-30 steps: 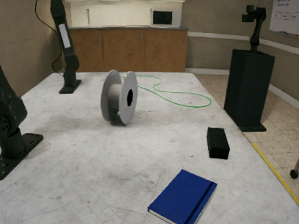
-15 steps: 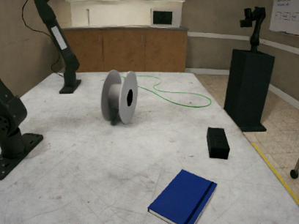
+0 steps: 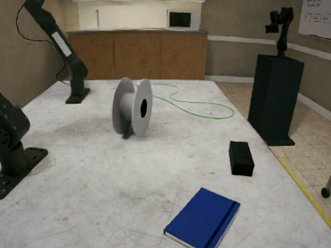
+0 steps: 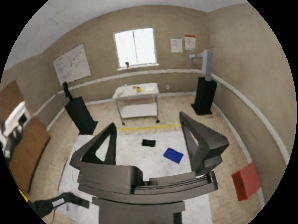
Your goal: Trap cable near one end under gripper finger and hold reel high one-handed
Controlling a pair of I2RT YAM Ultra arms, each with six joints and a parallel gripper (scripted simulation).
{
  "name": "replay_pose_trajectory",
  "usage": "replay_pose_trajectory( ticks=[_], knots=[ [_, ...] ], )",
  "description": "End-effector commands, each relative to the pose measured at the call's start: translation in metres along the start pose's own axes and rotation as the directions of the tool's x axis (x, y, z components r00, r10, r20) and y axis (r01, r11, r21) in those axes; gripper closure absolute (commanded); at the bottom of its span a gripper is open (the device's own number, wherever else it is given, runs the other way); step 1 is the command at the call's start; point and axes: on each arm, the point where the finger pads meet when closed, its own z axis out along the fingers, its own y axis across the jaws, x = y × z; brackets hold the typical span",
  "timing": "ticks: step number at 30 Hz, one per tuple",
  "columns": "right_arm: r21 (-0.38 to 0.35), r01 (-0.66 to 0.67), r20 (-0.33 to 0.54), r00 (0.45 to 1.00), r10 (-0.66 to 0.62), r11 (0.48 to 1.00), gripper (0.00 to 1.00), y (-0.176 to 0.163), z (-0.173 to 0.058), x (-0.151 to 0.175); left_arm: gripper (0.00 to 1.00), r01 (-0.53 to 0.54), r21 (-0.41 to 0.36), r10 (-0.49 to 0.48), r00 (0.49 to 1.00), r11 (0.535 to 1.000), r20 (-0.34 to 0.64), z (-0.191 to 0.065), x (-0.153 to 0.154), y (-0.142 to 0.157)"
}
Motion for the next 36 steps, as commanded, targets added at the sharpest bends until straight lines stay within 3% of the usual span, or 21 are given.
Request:
replay_pose_trajectory(
  ticks=[1, 3, 5, 15, 24, 36],
  knots=[
    [-0.020, -0.038, -0.020, 0.999, 0.037, 0.999, 0.00, 0.003, -0.018, 0.001, 0.00, -0.018, -0.023, 0.017, 0.999, 1.000, -0.038, -0.022, 0.006, 0.003],
    [-0.022, -0.052, -0.037, 0.998, 0.052, 0.998, 0.00, 0.004, -0.019, 0.004, 0.00, -0.022, -0.027, 0.021, 0.999, 0.999, -0.047, -0.027, 0.007, 0.004],
    [-0.021, -0.065, -0.010, 0.998, 0.065, 0.998, 0.00, 0.003, -0.039, -0.001, 0.00, -0.026, -0.030, 0.025, 0.999, 0.999, -0.037, -0.040, 0.005, 0.004],
    [-0.024, -0.105, -0.018, 0.994, 0.104, 0.994, 0.00, 0.003, -0.059, 0.001, 0.00, -0.037, -0.040, 0.036, 0.999, 0.999, -0.036, -0.068, 0.005, 0.005],
    [-0.024, -0.113, -0.007, 0.994, 0.113, 0.993, 0.00, 0.003, -0.069, -0.001, 0.00, -0.039, -0.040, 0.039, 0.999, 0.998, -0.019, -0.080, 0.002, 0.005],
    [-0.020, -0.109, 0.001, 0.994, 0.109, 0.994, 0.00, 0.002, -0.069, -0.003, 0.00, -0.040, -0.042, 0.038, 0.999, 0.998, -0.034, -0.075, 0.005, 0.005]
  ],
)
